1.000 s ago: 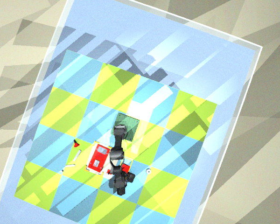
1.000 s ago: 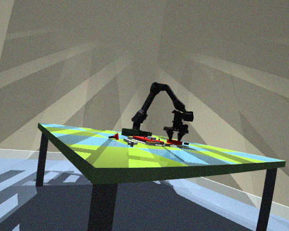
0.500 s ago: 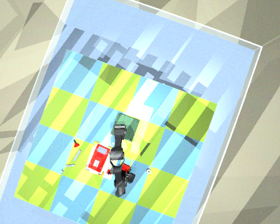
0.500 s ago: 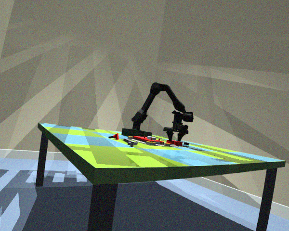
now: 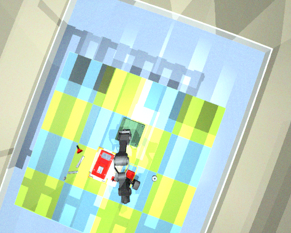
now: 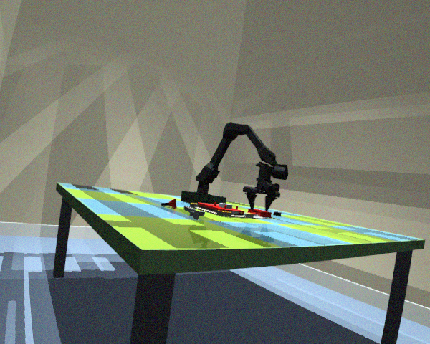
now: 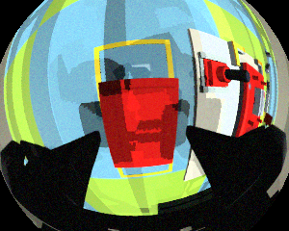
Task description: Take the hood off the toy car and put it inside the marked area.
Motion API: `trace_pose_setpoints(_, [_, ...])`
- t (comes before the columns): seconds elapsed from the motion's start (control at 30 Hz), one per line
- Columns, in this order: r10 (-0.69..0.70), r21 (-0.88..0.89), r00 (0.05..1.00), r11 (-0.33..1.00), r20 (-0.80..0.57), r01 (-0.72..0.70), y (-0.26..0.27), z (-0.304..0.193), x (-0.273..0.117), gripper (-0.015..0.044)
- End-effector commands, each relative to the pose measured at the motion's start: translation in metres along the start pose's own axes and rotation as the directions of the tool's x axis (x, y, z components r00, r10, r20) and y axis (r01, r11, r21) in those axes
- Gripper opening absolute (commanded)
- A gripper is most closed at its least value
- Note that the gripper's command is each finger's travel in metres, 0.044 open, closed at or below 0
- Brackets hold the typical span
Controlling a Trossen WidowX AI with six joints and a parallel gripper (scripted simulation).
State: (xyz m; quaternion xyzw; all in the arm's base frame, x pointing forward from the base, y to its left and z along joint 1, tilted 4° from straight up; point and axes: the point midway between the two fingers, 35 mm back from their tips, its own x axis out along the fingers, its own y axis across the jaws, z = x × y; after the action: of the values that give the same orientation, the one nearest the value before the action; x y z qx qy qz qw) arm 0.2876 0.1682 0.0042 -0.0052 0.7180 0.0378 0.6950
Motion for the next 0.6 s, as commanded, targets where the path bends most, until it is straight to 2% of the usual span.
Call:
trace_pose_setpoints(0.0, [0.012,-0.005,1.000,1.000,0.014,-0.012,0.002,0.004,-0.030,0.0440])
trace_pose_setpoints(0.13, [0.014,-0.005,1.000,1.000,0.011,-0.014,0.001,0.002,-0.059,0.0440])
trace_pose_setpoints(0.57, [0.014,-0.005,1.000,1.000,0.011,-0.014,0.001,0.002,-0.059,0.0440])
